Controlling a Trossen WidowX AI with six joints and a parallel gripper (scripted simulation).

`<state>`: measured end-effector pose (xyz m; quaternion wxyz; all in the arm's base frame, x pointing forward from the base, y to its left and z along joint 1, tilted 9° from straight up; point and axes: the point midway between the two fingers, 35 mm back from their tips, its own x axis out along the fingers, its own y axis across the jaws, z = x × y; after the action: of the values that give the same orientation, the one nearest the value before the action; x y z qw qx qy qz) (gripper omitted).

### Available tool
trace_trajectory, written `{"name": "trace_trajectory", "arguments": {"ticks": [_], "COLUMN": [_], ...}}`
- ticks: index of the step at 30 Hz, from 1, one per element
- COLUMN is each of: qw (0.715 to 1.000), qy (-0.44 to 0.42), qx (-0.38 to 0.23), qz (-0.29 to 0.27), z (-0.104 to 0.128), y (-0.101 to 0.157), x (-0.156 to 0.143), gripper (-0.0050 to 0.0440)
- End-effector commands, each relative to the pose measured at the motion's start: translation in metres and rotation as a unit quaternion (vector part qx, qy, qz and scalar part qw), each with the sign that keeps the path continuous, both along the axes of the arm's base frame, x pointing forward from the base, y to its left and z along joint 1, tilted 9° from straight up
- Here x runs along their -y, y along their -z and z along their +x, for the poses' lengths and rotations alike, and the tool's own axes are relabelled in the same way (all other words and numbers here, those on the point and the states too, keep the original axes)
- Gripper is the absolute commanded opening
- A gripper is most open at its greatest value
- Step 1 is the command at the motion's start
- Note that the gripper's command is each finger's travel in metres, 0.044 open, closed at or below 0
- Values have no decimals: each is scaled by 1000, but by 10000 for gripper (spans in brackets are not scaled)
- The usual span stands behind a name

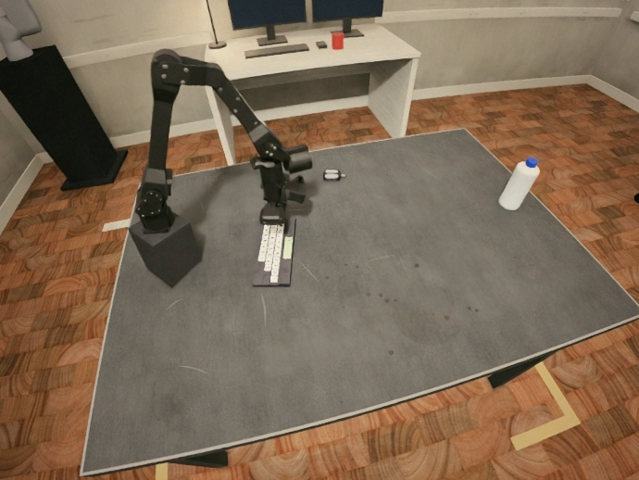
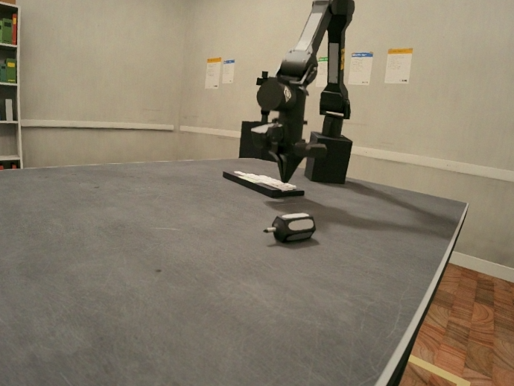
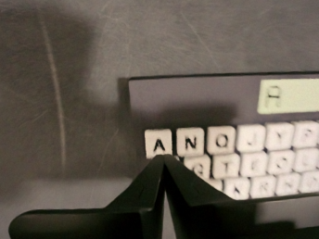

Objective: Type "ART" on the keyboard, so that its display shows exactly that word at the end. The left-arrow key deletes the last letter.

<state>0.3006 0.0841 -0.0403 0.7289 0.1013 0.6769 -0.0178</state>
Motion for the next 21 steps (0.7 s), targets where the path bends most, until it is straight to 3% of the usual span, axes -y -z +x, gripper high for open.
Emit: {"name": "trace_trajectory", "arguments": {"ticks": [1,7,15,21], "qw": [1000,1000,1000,1000], "qy": [-1,-1,-1,-1], "qx": [30,30,21,21], "qz": [6,7,4,4], "z": [12,7,-45,-46], "y": [-30,-27,-10,-9], "x": [0,6,68,69], "gripper": [-50,-50,-50,-50]}}
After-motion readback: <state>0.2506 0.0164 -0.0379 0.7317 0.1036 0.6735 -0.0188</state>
